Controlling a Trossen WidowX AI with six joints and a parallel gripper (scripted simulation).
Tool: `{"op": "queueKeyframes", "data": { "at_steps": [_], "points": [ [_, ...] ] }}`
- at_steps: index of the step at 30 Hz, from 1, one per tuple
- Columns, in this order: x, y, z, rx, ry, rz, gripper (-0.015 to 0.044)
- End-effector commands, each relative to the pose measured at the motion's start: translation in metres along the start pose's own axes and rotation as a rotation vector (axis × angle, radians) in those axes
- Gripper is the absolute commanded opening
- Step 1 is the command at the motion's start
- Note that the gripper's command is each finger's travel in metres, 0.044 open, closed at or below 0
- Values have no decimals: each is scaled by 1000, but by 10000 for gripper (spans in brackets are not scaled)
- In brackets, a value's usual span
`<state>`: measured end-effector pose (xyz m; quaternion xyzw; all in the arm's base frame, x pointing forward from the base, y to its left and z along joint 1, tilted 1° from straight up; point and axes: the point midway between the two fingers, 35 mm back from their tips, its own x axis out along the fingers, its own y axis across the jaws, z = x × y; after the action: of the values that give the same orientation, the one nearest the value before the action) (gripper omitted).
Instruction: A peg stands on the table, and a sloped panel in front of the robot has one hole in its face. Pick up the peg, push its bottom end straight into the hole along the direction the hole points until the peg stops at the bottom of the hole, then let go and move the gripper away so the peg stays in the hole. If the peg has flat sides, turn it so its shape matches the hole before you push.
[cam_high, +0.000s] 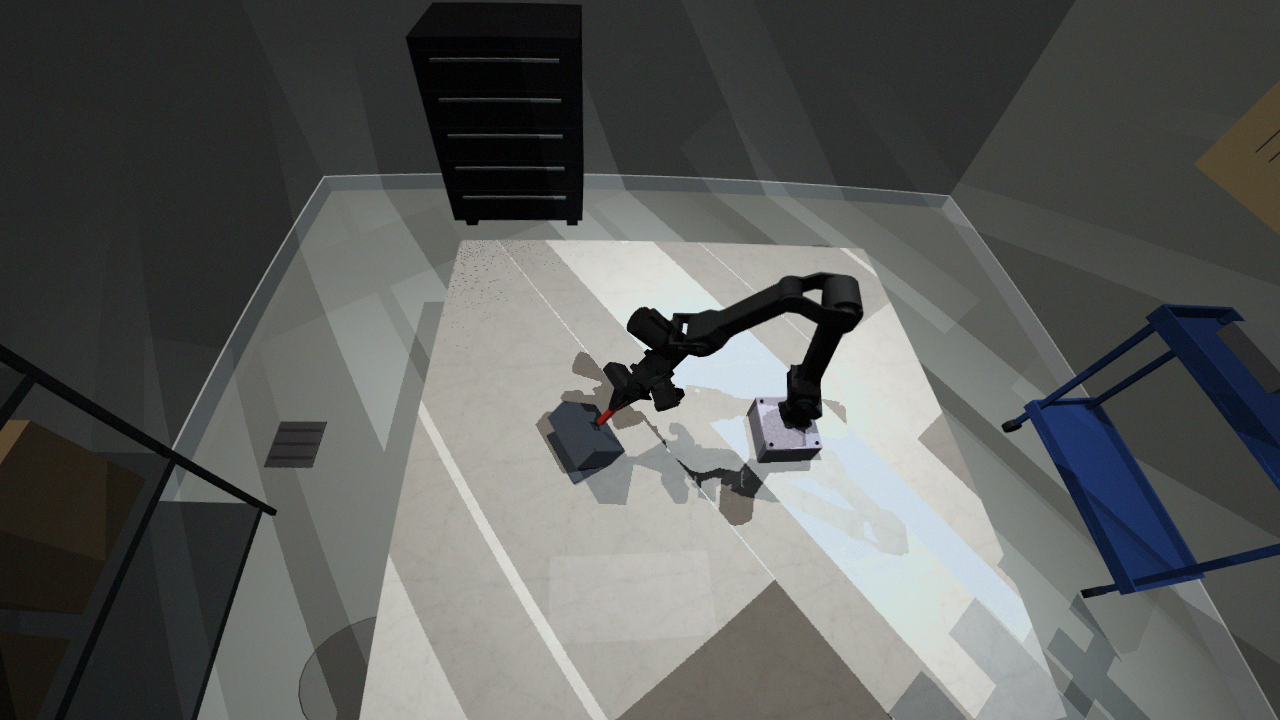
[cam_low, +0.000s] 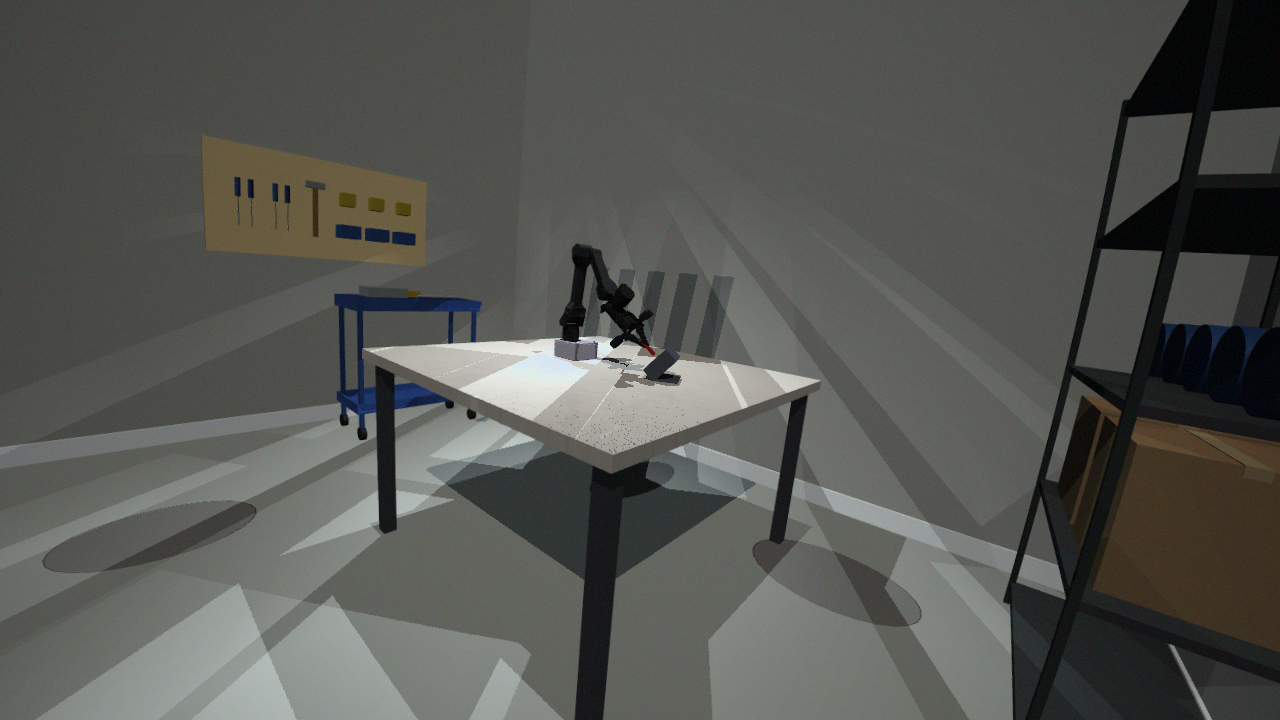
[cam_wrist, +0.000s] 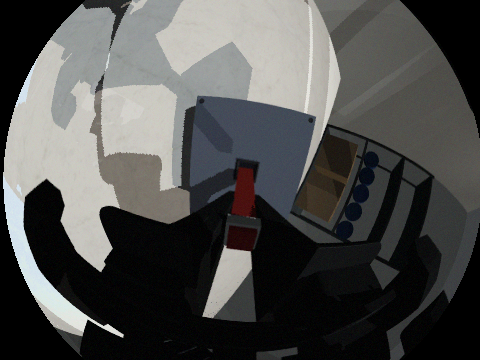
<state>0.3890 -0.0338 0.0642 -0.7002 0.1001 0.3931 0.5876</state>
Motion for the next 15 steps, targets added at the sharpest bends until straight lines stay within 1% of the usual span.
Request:
{"op": "queueKeyframes", "data": {
  "at_steps": [1, 15],
  "points": [
    [6, -2, -1, 0, 4, -2, 0],
    [1, 0, 0, 0, 0, 0, 0]
  ]
}}
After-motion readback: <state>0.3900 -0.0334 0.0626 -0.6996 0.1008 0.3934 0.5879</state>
